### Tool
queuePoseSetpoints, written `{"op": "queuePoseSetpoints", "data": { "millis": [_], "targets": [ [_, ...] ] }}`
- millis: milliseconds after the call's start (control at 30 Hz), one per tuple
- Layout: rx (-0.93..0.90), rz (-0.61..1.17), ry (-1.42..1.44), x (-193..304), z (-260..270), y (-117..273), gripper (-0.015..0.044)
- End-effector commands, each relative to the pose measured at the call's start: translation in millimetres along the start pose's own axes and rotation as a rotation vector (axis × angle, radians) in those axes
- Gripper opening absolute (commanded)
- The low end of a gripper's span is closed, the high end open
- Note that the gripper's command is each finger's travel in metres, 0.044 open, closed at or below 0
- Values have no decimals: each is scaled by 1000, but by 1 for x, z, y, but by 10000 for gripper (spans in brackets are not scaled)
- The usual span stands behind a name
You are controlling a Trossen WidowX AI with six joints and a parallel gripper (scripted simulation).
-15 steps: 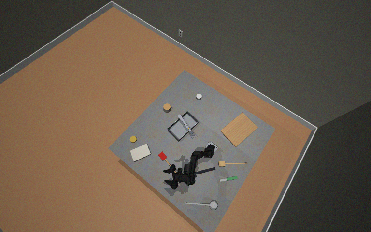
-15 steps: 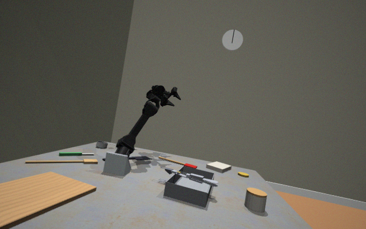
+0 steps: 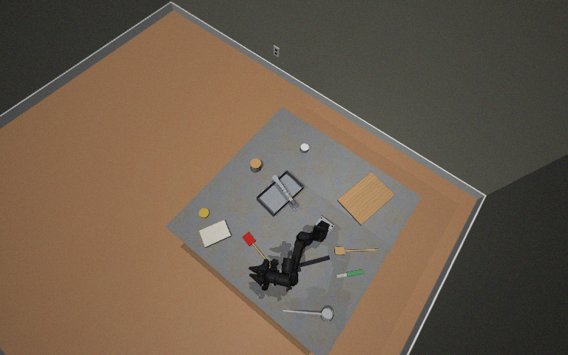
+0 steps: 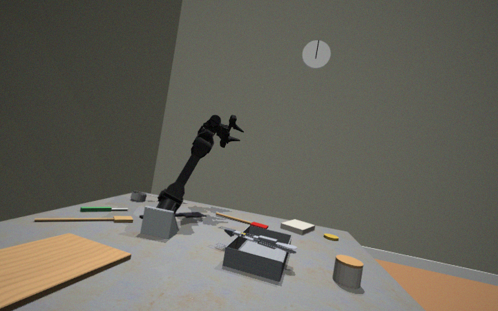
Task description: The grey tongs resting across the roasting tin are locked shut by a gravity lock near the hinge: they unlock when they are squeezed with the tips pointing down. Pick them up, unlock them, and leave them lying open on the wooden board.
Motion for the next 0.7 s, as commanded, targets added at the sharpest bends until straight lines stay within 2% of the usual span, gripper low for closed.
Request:
{"op": "queuePoseSetpoints", "data": {
  "millis": [0,333,667],
  "targets": [
    [-125,19,237,18,-25,-1,260],
    [-375,10,778,43,-78,-28,260],
    [-475,-29,1268,38,-129,-80,260]
  ]
}}
Point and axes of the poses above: the point midway between the two fingers, 35 mm back from their tips, its own y axis back along the fingers, its own z axis across the jaws, x = y × z, the point moved 8 cm from there along y, back along the fingers, and after that the axes turned 8 degrees about y, right-handed, at the moved point
